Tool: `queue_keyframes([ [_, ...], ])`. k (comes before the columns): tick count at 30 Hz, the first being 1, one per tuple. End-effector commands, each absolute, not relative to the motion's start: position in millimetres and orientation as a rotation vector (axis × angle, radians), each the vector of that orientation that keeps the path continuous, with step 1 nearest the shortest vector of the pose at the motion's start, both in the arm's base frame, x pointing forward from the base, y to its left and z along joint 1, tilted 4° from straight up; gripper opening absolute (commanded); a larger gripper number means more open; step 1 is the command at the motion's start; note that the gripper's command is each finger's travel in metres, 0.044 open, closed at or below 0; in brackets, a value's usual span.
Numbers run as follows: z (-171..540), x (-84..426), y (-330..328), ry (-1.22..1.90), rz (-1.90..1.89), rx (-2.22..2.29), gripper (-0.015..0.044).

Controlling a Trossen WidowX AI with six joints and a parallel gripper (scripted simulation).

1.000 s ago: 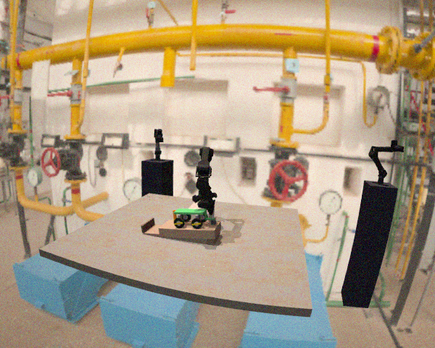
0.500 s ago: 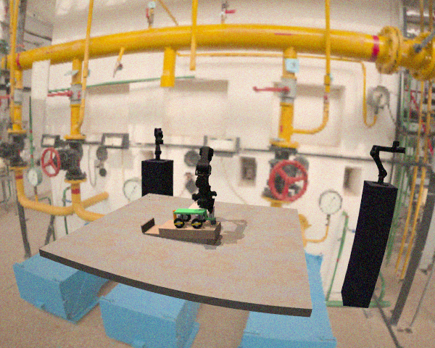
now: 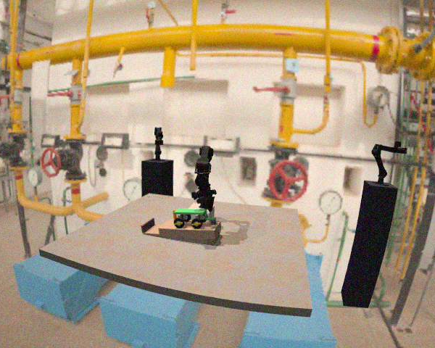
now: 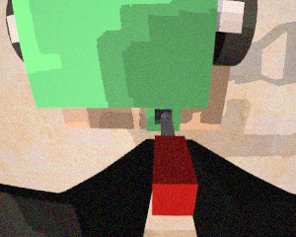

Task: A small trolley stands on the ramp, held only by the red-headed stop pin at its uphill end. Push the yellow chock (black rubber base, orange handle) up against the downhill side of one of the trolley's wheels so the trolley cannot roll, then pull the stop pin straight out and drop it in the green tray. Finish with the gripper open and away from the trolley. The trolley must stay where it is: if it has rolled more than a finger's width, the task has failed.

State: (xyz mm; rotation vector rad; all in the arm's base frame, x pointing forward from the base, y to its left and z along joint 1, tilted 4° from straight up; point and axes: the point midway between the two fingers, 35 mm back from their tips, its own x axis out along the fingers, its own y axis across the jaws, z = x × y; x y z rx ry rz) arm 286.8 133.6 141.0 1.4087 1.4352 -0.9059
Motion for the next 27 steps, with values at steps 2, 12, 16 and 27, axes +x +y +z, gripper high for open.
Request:
queue_keyframes([
  [2,146.9,286.6,133.9,1.437,-0.894,1.41,0.0],
  [12,152.5,285.9,133.8,1.437,-0.894,1.41,0.0],
  [16,154.5,285.8,133.9,1.437,-0.894,1.41,0.0],
  [27,157.9,285.1,141.8,1.438,-0.893,1.41,0.0],
])
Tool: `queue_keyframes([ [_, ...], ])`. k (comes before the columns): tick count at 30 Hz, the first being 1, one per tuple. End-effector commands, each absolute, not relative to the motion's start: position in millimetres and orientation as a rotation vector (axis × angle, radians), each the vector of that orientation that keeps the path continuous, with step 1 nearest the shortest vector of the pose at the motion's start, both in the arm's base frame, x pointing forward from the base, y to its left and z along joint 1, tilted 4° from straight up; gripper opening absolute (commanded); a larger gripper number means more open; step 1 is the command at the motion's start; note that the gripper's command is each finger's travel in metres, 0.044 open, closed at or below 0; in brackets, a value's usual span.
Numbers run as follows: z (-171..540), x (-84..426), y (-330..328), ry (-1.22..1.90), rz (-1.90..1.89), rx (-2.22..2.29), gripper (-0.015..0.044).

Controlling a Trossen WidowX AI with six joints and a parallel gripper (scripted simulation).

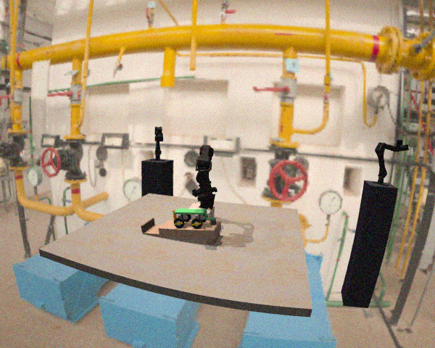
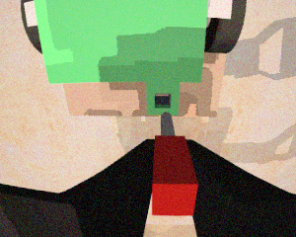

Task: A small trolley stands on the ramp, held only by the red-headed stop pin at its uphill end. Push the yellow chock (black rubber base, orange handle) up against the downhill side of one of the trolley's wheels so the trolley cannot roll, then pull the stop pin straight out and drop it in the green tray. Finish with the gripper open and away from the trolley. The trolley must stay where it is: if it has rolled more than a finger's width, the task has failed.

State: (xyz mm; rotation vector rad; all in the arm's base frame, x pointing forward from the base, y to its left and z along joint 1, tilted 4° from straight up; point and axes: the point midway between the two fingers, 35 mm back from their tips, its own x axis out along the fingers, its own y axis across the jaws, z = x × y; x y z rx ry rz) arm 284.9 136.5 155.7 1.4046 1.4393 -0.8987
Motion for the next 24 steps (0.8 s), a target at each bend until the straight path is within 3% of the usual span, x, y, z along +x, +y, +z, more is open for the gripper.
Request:
queue_keyframes([
  [1,158.2,284.7,144.0,1.438,-0.893,1.41,0.0],
  [14,163.8,282.8,164.0,1.439,-0.892,1.411,0.0],
  [24,157.0,251.1,161.2,1.441,-0.894,1.411,0.0],
])
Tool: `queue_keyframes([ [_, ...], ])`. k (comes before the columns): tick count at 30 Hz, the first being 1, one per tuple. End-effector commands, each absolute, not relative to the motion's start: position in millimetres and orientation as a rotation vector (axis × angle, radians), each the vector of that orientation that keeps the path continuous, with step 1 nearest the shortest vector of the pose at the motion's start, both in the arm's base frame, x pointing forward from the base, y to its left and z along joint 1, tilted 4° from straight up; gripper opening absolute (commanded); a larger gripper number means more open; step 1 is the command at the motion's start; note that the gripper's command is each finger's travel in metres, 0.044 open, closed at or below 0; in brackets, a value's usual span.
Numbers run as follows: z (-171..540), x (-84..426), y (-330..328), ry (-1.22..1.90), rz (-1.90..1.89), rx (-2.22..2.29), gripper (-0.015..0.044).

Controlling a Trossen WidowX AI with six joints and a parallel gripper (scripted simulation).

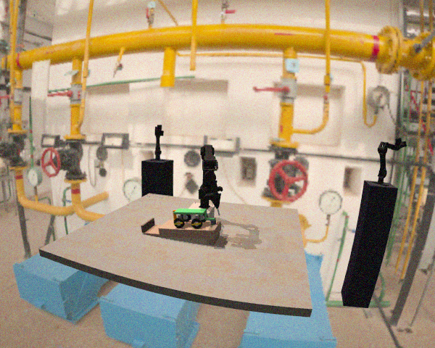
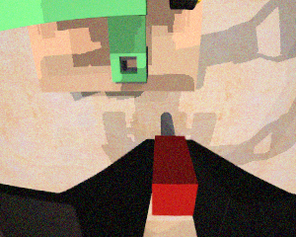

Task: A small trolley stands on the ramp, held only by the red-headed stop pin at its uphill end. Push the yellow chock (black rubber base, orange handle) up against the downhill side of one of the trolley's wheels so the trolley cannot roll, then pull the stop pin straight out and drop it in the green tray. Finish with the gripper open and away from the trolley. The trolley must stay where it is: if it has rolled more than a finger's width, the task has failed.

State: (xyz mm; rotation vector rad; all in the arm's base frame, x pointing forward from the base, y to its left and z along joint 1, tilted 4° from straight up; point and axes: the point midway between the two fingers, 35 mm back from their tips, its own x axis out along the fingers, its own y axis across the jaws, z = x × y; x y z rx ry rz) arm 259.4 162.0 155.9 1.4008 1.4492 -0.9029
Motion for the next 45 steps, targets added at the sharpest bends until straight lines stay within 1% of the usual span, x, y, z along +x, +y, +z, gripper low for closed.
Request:
queue_keyframes([
  [1,156.2,247.4,161.0,1.441,-0.895,1.411,0.0],
  [15,152.5,200.3,157.6,1.444,-0.897,1.41,0.0],
  [21,151.4,200.8,153.2,1.443,-0.898,1.409,0.0],
  [45,130.0,213.8,69.8,1.438,-0.902,1.404,0.0],
])
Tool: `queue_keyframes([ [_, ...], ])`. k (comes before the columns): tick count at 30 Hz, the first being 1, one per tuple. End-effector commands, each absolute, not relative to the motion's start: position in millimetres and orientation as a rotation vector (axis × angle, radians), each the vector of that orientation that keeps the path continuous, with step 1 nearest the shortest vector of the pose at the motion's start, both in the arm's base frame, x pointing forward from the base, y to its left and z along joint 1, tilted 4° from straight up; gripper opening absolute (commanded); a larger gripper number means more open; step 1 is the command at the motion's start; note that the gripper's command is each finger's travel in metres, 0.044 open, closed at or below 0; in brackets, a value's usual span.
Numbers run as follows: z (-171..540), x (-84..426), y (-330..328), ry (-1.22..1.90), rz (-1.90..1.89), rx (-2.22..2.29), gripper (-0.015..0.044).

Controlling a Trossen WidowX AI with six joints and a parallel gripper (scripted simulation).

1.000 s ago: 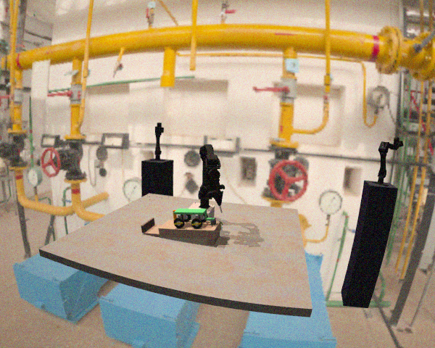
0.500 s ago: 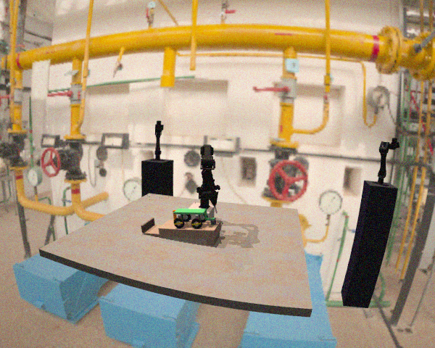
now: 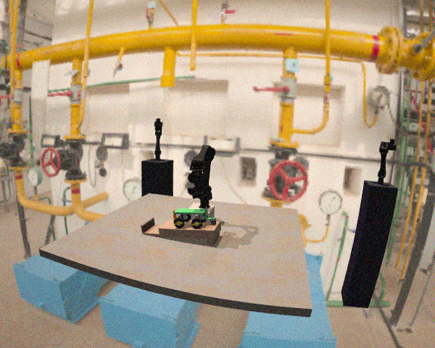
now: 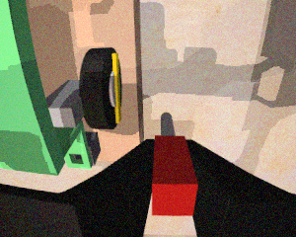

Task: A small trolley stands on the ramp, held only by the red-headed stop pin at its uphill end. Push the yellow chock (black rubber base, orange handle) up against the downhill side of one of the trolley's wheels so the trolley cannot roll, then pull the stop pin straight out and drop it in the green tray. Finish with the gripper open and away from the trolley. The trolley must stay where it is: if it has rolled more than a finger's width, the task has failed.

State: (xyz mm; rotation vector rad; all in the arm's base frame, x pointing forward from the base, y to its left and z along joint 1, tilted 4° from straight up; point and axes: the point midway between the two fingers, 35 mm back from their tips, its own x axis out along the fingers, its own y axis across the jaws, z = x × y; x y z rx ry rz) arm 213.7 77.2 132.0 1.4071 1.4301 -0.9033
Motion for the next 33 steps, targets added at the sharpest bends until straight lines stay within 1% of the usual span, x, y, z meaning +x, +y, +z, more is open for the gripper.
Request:
queue_keyframes([
  [1,129.5,214.3,66.5,1.437,-0.902,1.404,0.0],
  [33,107.0,222.9,-47.1,1.432,-0.907,1.397,0.0],
])
